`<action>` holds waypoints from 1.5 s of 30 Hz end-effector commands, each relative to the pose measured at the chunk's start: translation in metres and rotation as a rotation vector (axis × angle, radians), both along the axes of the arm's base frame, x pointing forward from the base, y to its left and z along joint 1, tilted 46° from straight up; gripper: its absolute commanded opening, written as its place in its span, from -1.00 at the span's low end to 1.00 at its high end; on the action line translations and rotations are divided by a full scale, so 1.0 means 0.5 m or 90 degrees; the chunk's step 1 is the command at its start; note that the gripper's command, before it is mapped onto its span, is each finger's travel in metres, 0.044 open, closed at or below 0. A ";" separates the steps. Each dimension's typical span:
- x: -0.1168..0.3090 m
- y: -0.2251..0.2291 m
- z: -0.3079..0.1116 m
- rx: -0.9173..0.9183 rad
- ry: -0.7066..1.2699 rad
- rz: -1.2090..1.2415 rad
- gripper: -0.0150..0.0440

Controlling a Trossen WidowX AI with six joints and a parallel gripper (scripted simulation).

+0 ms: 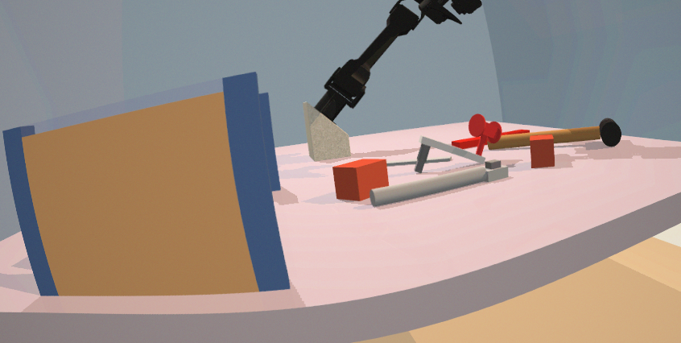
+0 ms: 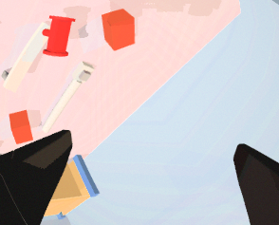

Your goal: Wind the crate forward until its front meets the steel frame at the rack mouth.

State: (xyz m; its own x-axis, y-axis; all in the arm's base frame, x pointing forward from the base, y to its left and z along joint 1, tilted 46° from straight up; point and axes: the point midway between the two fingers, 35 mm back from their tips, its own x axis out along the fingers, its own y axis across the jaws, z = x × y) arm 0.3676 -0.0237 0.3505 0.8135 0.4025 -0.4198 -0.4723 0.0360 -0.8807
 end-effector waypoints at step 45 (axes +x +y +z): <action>0.157 0.201 -0.478 0.089 0.741 -0.141 1.00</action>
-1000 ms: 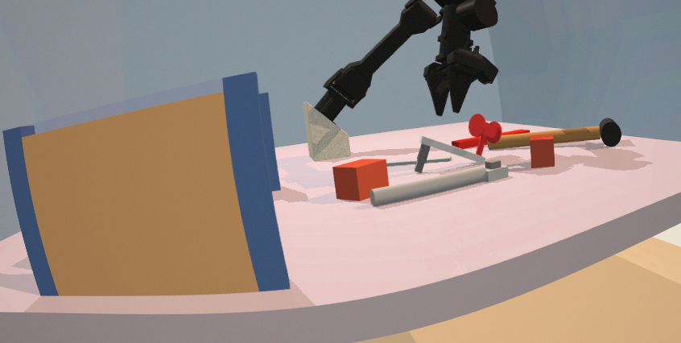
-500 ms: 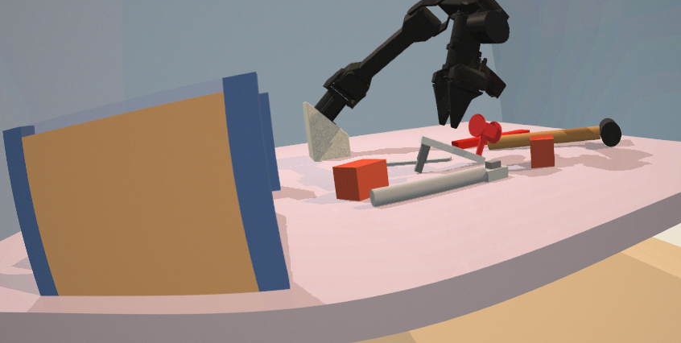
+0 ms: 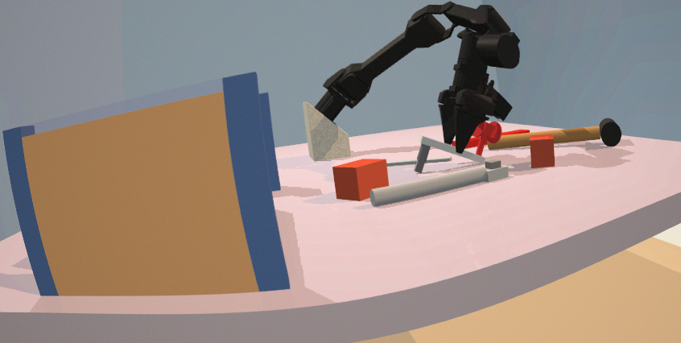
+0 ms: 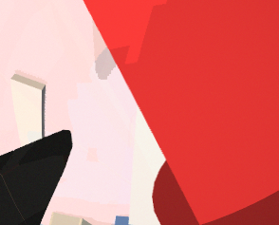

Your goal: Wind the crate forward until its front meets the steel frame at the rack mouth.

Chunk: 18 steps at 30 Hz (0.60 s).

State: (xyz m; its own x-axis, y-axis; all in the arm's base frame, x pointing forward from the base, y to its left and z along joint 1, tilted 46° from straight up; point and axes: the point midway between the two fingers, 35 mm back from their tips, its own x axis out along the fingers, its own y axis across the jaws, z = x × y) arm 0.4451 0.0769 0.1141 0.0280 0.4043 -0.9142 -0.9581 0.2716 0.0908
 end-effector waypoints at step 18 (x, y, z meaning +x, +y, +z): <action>0.008 0.019 -0.024 -0.003 -0.009 0.005 1.00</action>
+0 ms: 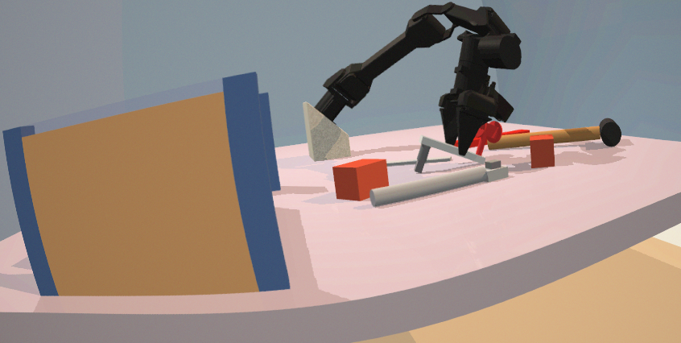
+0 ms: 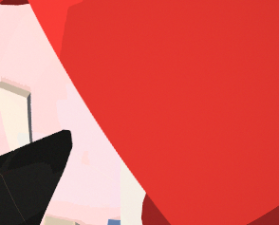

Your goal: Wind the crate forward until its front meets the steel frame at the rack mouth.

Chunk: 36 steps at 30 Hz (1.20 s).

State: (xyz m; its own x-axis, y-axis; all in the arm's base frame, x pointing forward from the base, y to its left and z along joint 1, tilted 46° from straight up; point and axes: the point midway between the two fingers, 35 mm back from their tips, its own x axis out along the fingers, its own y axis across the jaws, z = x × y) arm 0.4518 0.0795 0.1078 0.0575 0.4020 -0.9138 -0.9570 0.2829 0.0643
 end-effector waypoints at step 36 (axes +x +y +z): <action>-0.025 -0.036 0.016 0.032 0.005 0.001 -0.49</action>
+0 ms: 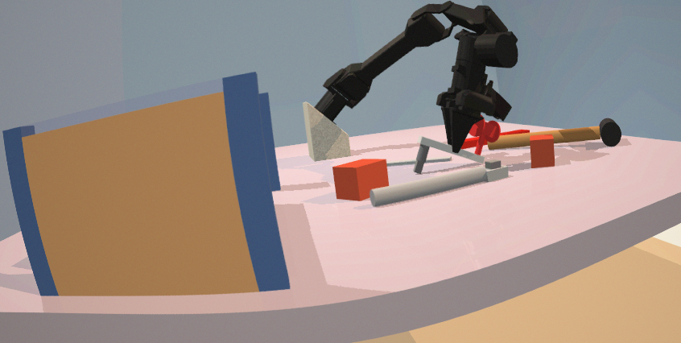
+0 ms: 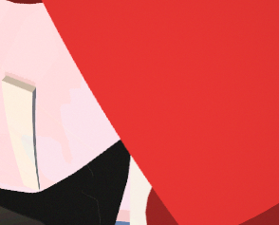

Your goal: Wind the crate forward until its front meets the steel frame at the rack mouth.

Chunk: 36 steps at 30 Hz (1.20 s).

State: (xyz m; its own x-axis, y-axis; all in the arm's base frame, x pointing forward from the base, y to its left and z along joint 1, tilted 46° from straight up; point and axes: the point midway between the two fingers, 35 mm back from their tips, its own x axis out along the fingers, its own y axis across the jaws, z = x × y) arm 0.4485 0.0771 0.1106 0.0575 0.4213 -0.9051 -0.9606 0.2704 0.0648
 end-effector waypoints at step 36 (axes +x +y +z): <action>-0.260 -0.458 -0.064 0.168 -0.052 -0.018 -0.49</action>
